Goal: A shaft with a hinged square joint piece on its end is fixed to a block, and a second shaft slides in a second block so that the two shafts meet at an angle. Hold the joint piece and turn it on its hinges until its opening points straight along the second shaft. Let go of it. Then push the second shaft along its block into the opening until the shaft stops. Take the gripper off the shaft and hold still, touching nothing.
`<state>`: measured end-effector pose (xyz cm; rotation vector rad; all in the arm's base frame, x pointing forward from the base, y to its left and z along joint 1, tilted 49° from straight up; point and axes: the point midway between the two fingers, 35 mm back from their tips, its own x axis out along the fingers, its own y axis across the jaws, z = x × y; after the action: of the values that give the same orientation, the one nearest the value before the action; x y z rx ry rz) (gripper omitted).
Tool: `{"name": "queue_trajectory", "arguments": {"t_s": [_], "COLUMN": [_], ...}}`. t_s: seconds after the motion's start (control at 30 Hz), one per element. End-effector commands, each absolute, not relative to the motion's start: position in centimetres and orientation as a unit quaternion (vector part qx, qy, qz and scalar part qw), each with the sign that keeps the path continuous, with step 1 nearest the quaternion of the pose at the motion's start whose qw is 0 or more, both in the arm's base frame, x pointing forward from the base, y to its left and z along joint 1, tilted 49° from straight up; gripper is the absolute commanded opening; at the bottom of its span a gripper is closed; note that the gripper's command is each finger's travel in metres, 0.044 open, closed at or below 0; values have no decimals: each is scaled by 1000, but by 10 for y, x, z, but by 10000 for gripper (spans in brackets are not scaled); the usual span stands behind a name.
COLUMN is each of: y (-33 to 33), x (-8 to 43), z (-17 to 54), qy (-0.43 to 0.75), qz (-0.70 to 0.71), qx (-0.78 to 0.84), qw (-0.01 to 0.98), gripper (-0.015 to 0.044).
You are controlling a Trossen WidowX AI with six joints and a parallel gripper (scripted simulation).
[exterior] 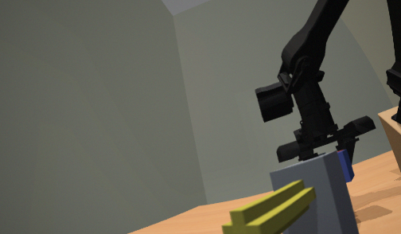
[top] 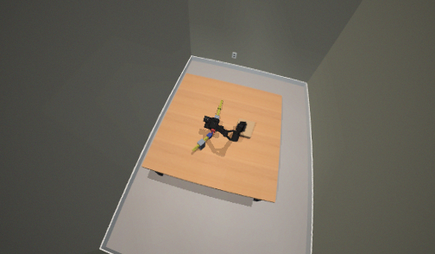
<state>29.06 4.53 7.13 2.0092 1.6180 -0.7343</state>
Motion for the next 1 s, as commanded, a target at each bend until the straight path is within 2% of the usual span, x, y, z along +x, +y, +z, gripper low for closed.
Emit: {"name": "queue_trajectory", "arguments": {"t_s": [0.0, 0.57, 0.73, 0.83, 0.97], "y": [45, 45, 45, 45, 45], "x": [291, 291, 291, 291, 291], "z": [72, 71, 71, 71, 71], "qy": [589, 588, 588, 588, 588], "qz": [-265, -266, -266, -266, -266], "qx": [727, 728, 728, 728, 728], "qw": [236, 230, 230, 230, 230], "gripper": [0, 0, 131, 147, 252]}}
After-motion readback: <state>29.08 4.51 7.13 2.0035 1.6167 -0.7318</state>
